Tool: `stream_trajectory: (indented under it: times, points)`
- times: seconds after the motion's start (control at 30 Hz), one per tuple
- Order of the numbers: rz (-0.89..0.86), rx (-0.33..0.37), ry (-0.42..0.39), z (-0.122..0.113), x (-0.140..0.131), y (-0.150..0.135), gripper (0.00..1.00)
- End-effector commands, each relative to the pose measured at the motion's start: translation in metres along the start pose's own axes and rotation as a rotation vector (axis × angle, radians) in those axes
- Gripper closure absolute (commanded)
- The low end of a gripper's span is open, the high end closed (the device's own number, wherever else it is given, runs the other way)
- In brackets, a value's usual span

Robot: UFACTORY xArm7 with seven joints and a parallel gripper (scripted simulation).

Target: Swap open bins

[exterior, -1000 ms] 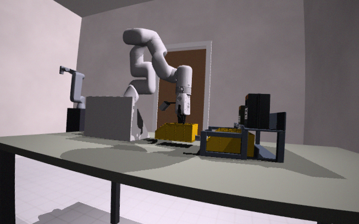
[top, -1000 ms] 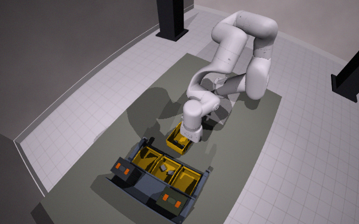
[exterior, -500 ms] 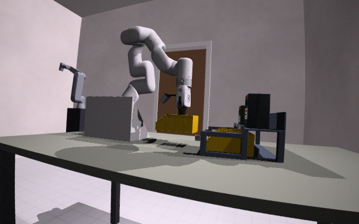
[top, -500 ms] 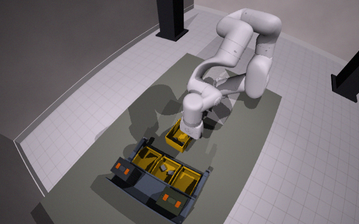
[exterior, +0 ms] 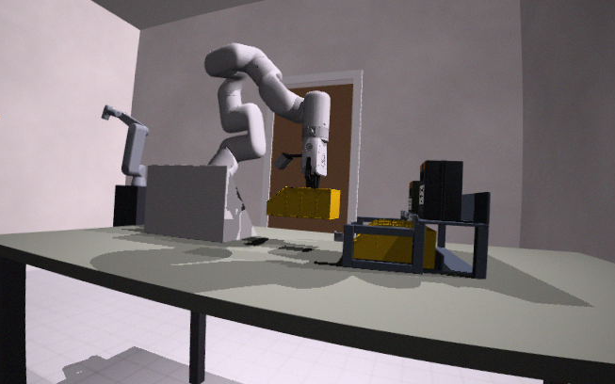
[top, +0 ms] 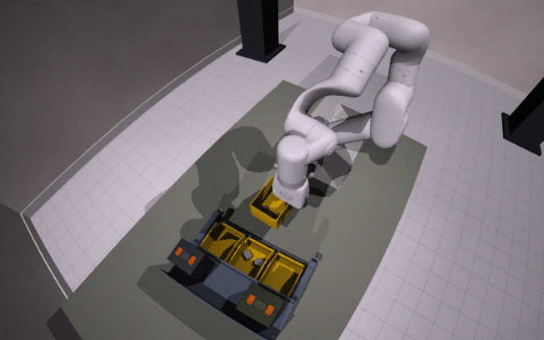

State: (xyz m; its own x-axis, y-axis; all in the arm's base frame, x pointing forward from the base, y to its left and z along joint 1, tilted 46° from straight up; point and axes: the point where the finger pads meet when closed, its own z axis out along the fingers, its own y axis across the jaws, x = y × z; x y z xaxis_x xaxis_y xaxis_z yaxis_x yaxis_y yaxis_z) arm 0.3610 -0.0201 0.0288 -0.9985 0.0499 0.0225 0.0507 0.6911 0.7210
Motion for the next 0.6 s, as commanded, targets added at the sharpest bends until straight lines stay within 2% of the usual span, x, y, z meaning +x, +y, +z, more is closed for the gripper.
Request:
stream_trajectory:
  times: [0.0,0.57]
  points:
    - [0.0,0.002,-0.003,-0.0028,-0.0012,-0.0007,1.0]
    - [-0.011,0.002,-0.003,-0.0029,-0.0006,0.0034,1.0]
